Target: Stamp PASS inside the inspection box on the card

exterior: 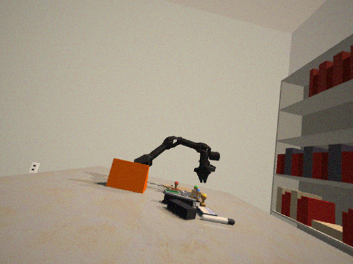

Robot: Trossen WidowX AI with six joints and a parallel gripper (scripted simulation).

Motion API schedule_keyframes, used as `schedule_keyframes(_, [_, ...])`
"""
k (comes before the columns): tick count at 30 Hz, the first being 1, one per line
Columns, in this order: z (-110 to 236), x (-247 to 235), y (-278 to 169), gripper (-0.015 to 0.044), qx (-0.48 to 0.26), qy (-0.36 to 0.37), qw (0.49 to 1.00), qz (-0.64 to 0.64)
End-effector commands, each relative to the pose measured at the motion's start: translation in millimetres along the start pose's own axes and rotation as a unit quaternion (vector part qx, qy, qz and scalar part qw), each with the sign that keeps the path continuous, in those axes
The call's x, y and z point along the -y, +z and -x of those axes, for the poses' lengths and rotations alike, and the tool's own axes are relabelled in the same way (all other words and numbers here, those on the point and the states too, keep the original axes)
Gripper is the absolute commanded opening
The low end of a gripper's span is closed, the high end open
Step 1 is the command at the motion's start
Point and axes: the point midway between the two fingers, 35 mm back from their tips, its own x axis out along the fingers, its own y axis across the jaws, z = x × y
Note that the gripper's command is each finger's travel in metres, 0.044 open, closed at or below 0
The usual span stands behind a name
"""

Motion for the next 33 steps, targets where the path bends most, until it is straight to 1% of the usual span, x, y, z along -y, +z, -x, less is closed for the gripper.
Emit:
schedule_keyframes(1, [9, -16, -31, 0.0219, -0.041, 0.072, 0.991, -0.106])
schedule_keyframes(15, [6, -13, -32, 0.0219, -0.041, 0.072, 0.991, -0.106])
schedule_keyframes(33, [-22, -16, -32, 0.0219, -0.041, 0.072, 0.991, -0.106])
